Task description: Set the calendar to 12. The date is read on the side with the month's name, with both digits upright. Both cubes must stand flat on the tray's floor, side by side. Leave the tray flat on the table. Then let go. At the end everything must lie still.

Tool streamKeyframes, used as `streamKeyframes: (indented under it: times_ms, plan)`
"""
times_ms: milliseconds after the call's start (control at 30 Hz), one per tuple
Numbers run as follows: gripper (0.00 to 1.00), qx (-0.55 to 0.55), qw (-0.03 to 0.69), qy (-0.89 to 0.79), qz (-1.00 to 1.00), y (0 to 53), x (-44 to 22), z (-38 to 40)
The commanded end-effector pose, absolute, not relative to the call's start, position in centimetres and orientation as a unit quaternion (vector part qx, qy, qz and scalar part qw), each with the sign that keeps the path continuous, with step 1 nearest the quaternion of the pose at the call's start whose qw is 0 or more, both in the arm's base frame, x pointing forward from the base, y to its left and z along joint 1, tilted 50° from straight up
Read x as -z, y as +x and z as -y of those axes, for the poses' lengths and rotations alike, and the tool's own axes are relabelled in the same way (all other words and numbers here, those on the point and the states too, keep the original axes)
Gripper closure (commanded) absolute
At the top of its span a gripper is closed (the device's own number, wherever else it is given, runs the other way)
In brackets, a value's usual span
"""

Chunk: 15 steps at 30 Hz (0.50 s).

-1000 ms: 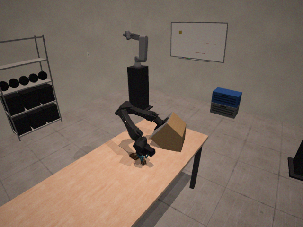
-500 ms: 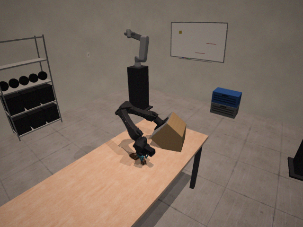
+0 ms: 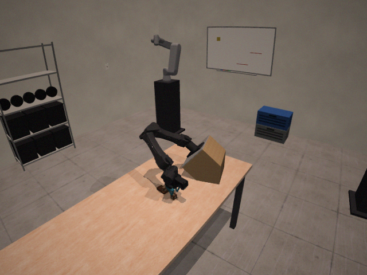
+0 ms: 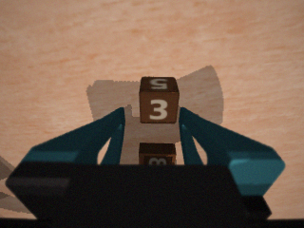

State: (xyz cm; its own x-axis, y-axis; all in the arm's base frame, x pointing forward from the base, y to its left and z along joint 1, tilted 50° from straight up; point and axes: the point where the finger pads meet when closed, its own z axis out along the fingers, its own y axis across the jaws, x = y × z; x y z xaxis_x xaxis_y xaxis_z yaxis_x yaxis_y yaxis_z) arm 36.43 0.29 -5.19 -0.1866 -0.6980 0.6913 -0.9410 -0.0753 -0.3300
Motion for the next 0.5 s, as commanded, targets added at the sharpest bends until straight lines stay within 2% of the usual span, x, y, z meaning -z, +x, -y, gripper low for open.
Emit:
streamKeyframes:
  times_ms: [0,467]
  plan:
    - [0.53,-0.398,0.134,0.623,0.660,37.6,4.5,-1.8]
    - [0.53,-0.396,0.139,0.620,0.663,37.6,5.5,-0.6]
